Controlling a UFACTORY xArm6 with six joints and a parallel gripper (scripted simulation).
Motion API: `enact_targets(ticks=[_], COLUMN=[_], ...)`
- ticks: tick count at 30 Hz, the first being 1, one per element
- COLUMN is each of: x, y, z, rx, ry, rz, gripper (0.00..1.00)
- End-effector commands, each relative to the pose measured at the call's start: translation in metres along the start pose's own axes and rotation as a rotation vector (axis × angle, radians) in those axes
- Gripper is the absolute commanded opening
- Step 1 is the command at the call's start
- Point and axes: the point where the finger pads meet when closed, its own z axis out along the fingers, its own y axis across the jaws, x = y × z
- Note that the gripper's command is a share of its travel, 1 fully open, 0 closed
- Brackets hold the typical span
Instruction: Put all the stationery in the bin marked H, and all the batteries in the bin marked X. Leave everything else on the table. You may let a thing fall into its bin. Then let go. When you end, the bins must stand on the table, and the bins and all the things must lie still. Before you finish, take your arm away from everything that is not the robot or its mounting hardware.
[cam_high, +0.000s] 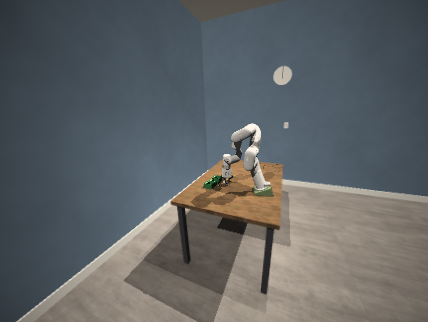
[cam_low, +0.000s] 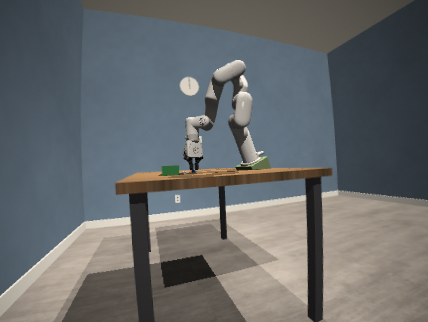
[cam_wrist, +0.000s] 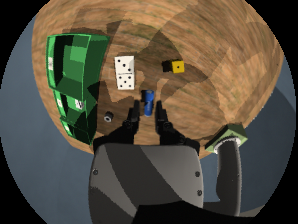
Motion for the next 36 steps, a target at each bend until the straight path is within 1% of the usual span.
enact_targets(ticks=[1,7,18,33,34,36], x=[0.000,0.000,0.000,0.000,0.000,0.000], y=[-0.002,0.000,0.001,0.001,0.001,0.001], z=[0.001,0.001,0.013,0.013,0.013,0.013], rx=[0.004,0.004,0.004,0.004,0.004,0.004], ry=[0.000,0.000,0.000,0.000,0.000,0.000], rz=[-0.001,-0.001,0.000,0.000,0.000,0.000], gripper=[0.28,0.28,0.28,0.28,0.00,0.00])
